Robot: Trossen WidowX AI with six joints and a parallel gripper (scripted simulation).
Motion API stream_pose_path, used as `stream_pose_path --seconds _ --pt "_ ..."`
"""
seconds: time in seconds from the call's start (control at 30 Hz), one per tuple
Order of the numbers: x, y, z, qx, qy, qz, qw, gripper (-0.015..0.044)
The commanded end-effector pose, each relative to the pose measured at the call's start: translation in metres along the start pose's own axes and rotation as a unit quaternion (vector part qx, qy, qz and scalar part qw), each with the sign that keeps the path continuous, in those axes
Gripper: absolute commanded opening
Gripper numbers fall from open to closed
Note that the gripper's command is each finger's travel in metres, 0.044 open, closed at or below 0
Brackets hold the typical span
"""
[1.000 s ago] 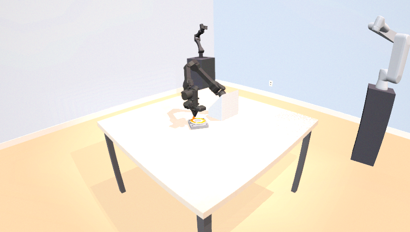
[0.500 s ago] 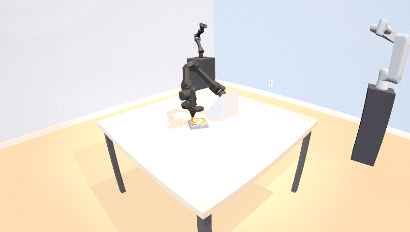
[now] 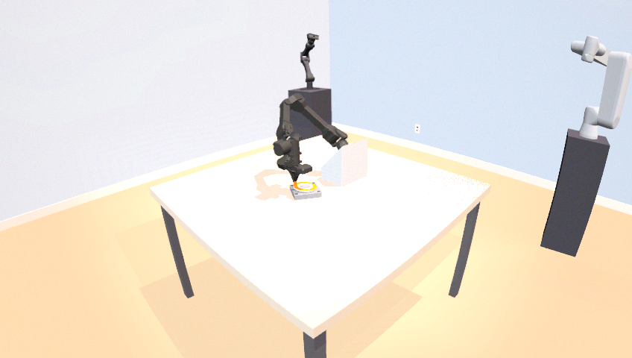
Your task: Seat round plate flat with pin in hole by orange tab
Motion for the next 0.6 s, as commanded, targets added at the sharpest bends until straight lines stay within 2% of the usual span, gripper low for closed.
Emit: stream_pose_path --seconds 0.0,0.57 --pt "0.0016 0.0003 0.0052 0.0 -0.003 -0.001 1.0 0.0" --pt "0.0067 0.0007 0.014 0.0 -0.003 0.0 1.0 0.0"
Point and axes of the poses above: the point midway between the two fingers, 35 mm back from their tips, its own y axis back along the fingers, its own x axis across the jaws, z = x × y, the point moved 8 cm from there along y, back along the fingers, and after that the axes turned 7 degrees about y, right-handed, at the moved point
